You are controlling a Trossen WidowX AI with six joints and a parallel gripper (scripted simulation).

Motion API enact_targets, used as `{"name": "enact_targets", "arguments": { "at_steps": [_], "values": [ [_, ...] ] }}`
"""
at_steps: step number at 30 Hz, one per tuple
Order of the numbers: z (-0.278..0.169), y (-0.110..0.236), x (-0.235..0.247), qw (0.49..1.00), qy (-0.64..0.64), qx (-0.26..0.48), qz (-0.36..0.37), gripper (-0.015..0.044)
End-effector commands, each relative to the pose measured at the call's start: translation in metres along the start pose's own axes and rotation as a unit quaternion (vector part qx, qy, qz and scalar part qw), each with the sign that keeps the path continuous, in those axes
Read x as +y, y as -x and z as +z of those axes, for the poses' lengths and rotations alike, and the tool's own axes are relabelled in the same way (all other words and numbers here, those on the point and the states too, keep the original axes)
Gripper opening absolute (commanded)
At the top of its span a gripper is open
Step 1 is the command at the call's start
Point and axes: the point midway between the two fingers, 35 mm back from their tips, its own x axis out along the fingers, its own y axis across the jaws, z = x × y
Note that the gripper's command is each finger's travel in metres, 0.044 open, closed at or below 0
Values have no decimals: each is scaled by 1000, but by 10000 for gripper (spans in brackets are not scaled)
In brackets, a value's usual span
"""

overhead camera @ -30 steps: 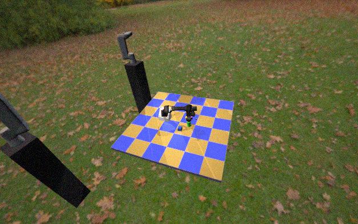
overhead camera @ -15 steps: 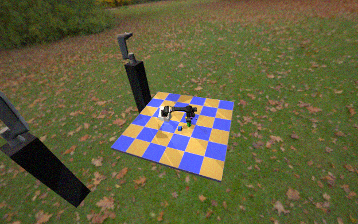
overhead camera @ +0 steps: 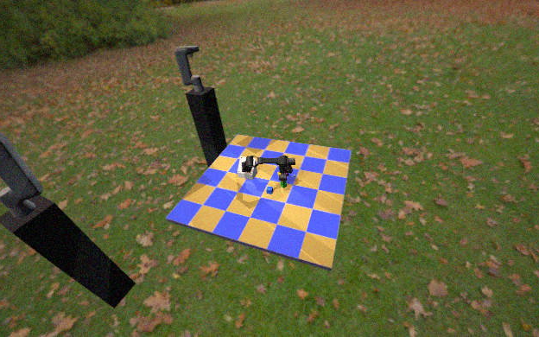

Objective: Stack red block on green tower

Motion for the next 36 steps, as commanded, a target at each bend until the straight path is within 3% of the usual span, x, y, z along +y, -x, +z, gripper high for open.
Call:
{"name": "enact_targets", "arguments": {
  "at_steps": [1, 6, 23, 36],
  "values": [
    [0, -1, 0, 1000, 3, 0, -3, 0],
    [0, 6, -1, 1000, 3, 0, -3, 0],
    [-1, 0, 0, 1000, 3, 2, 0, 440],
    [-1, 0, 0, 1000, 3, 2, 0, 440]
  ]
}}
